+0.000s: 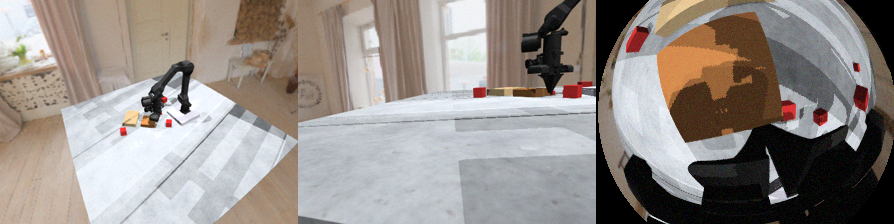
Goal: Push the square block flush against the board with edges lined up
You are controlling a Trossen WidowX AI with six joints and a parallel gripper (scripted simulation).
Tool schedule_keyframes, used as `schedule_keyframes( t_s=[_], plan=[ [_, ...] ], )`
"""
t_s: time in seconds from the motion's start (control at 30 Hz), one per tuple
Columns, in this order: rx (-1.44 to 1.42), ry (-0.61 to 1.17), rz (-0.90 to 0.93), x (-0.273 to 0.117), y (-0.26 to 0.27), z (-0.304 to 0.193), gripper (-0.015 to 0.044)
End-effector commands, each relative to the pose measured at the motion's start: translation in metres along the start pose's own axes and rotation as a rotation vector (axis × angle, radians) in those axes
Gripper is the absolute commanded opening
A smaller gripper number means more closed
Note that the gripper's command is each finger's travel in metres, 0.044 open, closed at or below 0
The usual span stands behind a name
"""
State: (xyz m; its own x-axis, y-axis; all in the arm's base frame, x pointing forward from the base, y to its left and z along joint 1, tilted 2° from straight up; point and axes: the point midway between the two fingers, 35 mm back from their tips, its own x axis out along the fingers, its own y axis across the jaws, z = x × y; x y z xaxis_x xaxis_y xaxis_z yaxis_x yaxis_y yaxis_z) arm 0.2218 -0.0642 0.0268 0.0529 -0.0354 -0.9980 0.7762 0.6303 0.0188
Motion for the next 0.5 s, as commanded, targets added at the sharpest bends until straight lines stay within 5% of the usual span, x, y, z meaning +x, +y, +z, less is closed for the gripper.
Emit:
schedule_keyframes(
  t_s=[0.0,0.47],
  plan=[
    [-0.001,0.004,-0.006,0.002,0.0,0.007,0.0],
    [-0.001,0.005,-0.006,0.002,0.001,-0.01,0.0]
  ],
)
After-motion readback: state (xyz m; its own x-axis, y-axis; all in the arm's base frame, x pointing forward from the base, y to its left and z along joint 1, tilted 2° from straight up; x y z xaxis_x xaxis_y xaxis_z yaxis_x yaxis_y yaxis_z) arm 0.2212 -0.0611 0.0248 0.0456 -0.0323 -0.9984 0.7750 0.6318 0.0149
